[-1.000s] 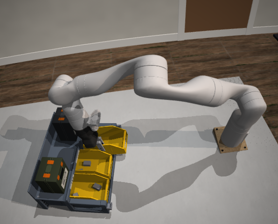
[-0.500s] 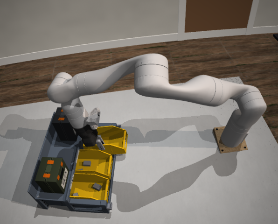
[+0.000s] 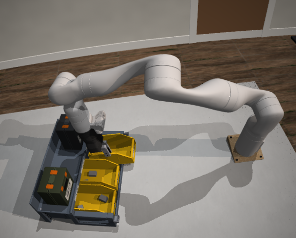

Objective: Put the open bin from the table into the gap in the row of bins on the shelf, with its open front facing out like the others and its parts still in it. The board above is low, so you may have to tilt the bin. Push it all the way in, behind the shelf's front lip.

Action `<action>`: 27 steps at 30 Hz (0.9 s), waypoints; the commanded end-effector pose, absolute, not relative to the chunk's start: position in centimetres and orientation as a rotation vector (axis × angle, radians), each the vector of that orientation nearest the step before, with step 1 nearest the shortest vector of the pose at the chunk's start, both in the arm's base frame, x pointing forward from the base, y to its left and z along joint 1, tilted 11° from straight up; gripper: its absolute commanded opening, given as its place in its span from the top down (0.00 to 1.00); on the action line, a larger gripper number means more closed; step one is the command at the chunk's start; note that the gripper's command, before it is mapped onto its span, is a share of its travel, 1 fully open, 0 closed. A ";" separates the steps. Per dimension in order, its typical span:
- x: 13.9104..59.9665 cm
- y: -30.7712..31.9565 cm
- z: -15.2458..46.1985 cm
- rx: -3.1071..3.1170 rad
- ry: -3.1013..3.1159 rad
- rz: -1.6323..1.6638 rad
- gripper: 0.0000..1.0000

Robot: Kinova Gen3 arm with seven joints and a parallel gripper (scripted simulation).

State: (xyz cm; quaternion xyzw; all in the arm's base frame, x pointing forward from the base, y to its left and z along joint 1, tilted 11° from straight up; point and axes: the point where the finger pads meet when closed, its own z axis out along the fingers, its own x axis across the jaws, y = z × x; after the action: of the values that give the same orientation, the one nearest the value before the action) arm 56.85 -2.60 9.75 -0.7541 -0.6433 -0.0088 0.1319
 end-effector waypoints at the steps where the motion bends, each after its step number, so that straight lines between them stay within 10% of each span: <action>1: 57.1 -2.8 10.5 -2.193 -1.871 -0.034 0.68; 27: 57.0 -3.5 14.3 -2.193 -1.871 -0.034 0.68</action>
State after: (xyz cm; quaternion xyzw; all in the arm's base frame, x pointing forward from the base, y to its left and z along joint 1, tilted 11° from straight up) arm 56.91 -3.40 14.04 -0.7541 -0.6435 -0.0097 0.1309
